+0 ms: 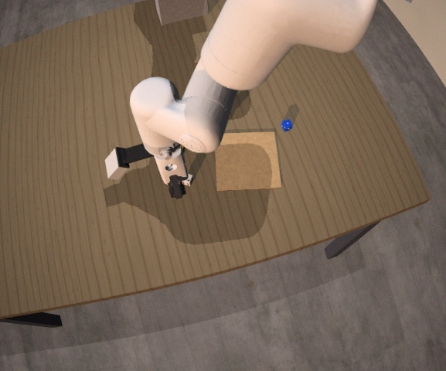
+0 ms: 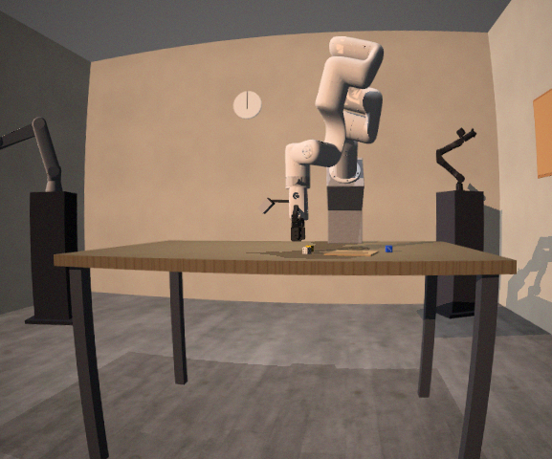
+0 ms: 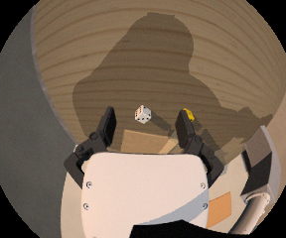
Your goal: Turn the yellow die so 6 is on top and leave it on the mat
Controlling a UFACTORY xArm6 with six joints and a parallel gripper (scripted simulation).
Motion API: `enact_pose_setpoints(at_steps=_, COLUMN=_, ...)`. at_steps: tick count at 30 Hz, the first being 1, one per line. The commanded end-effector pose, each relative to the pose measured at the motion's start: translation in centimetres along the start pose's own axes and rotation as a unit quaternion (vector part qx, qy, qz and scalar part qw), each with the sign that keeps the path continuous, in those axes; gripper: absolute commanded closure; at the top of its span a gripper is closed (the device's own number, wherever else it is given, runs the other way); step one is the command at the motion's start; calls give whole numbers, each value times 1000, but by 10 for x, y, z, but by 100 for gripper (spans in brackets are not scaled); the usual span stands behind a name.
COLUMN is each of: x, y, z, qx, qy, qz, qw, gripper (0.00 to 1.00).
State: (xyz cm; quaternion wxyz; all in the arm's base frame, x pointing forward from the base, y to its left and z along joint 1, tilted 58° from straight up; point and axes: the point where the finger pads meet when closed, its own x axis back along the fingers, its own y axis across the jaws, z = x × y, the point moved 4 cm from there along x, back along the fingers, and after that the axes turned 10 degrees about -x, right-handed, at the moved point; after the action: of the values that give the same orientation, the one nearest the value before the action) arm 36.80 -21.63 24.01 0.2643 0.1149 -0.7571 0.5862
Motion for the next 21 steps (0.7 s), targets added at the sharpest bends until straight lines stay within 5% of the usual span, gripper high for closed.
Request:
enact_pose_setpoints(at_steps=1, x=0, y=-1, z=0, qx=0, qy=0, qz=1, qw=1000, gripper=0)
enact_pose_setpoints(at_steps=11, x=0, y=4, z=1, qx=0, qy=0, qz=1, qw=1000, gripper=0)
enact_pose_setpoints(at_steps=21, x=0, y=54, z=9, qx=0, qy=0, qz=1, qw=1000, gripper=0)
